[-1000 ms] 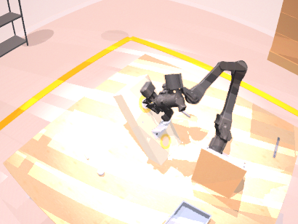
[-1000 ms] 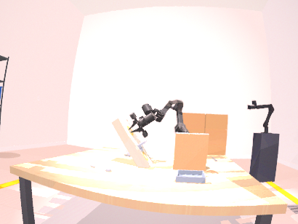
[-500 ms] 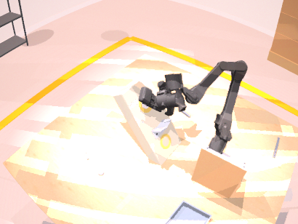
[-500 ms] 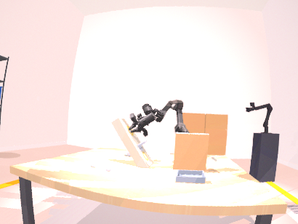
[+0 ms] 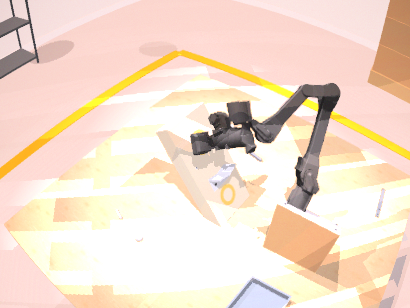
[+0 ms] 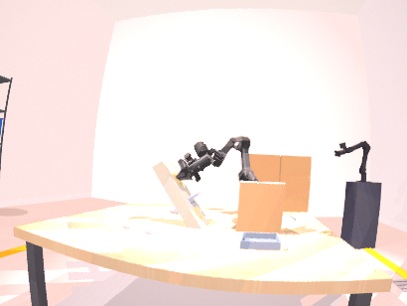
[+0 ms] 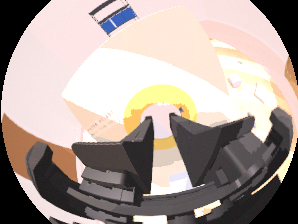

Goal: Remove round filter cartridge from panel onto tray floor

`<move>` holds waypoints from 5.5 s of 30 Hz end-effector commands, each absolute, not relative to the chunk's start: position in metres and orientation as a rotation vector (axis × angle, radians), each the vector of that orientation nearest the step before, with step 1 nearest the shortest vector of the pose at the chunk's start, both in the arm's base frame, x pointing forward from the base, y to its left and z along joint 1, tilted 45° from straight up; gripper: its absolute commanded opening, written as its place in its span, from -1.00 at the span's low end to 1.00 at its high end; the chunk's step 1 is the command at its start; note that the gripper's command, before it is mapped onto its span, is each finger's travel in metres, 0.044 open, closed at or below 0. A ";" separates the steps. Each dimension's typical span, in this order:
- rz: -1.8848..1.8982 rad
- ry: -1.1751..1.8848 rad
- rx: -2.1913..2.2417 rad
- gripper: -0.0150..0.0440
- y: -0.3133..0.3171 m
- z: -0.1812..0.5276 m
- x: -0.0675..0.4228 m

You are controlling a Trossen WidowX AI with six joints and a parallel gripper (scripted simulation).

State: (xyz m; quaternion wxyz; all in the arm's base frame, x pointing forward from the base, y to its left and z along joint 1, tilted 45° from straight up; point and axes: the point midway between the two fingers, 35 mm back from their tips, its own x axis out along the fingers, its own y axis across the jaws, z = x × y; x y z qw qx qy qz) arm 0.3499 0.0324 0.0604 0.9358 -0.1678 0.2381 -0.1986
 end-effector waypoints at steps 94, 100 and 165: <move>-0.270 0.605 -0.840 -0.16 0.065 0.087 0.292; -0.267 0.611 -0.837 0.20 0.084 0.102 0.294; -0.471 0.983 -0.662 0.47 0.002 0.024 0.276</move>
